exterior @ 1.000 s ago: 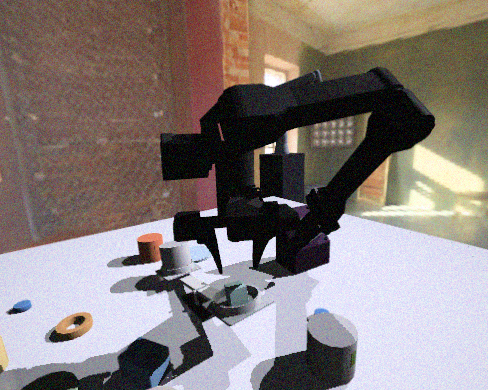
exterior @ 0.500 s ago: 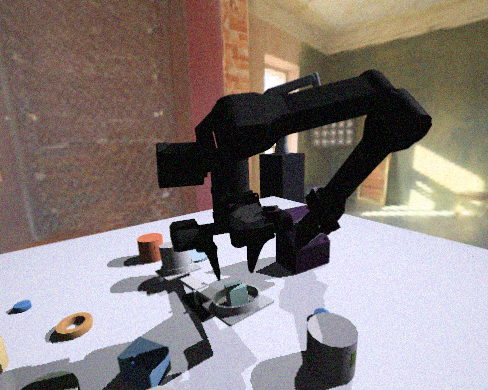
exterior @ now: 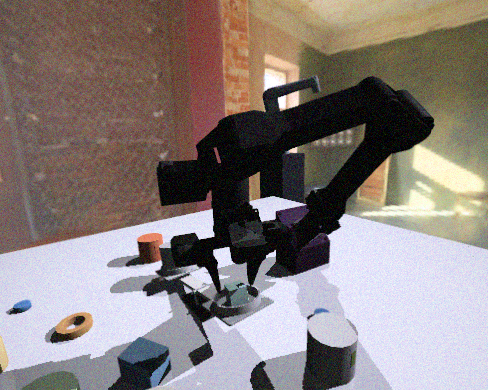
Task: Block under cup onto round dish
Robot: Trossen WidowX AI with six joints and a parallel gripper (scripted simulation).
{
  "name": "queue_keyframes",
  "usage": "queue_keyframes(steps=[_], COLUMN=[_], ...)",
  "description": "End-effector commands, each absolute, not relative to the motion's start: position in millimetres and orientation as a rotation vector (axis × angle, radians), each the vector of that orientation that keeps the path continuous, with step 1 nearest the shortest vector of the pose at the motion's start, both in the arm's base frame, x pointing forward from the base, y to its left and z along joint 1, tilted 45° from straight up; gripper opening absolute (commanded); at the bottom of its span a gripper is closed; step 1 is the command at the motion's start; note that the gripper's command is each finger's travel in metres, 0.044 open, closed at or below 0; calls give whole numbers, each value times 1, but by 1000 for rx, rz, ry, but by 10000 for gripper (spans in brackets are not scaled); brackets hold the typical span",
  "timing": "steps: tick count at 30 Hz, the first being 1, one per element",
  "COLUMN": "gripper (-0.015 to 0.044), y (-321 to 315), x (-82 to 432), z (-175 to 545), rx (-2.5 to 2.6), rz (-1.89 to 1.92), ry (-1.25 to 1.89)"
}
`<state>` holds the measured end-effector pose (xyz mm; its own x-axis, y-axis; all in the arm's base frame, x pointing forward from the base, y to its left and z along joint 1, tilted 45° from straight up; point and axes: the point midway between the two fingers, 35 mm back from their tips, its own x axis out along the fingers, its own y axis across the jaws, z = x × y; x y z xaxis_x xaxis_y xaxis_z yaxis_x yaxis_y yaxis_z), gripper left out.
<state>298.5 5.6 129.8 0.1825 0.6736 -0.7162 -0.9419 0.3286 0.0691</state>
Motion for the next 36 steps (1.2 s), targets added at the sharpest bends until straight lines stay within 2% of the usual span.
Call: queue_keyframes(steps=[1, 9, 13, 20, 24, 36], gripper=[260, 260, 155, 108, 3, 0], y=[11, 18, 18, 18, 12, -30], x=[299, 301, 301, 301, 300, 291], z=[126, 119, 119, 119, 124, 165], rx=[-431, -430, -430, -430, -432, -434], rz=[1193, 1193, 1193, 1193, 1192, 1191], ry=[733, 732, 732, 732, 734, 740])
